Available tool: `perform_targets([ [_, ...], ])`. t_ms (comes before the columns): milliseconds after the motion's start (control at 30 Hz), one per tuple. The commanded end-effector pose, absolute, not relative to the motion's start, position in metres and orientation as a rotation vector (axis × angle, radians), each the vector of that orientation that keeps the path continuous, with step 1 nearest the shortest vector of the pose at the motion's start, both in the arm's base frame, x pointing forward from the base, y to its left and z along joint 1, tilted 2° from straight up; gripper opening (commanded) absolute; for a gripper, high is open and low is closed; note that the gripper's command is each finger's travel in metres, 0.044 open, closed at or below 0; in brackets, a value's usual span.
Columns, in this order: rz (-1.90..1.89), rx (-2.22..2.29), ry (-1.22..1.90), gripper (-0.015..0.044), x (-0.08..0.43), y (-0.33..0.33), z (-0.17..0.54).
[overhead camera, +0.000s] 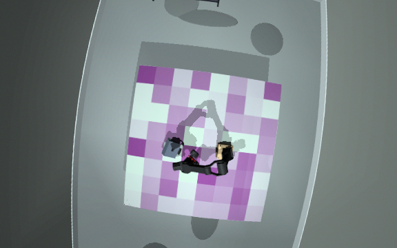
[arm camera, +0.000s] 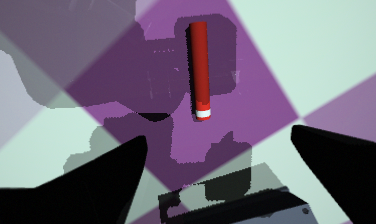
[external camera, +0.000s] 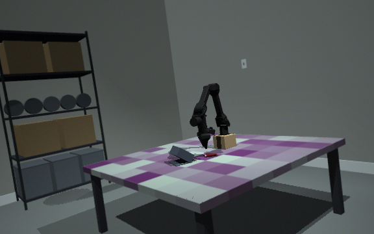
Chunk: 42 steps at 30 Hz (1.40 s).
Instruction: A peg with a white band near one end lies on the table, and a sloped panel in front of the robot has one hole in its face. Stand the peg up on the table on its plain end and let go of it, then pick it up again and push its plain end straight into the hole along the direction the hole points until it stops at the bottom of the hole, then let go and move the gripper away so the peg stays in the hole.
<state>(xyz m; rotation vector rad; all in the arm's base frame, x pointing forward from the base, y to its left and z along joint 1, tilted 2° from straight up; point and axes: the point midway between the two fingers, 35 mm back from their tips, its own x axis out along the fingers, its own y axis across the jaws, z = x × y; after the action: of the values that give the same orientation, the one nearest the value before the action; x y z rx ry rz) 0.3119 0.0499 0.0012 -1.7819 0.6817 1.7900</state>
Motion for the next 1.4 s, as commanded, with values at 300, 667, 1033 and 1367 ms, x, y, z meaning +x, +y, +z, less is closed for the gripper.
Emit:
perform_targets([
  [300,1.799,-1.774,0.694,0.044,0.309,0.049,-0.022],
  [667,1.799,-1.774,0.694,0.044,0.308,0.049,-0.039],
  [1033,1.799,-1.774,0.695,0.044,0.306,0.049,-0.056],
  [1367,1.799,-1.774,0.695,0.023,0.306,0.049,-0.057],
])
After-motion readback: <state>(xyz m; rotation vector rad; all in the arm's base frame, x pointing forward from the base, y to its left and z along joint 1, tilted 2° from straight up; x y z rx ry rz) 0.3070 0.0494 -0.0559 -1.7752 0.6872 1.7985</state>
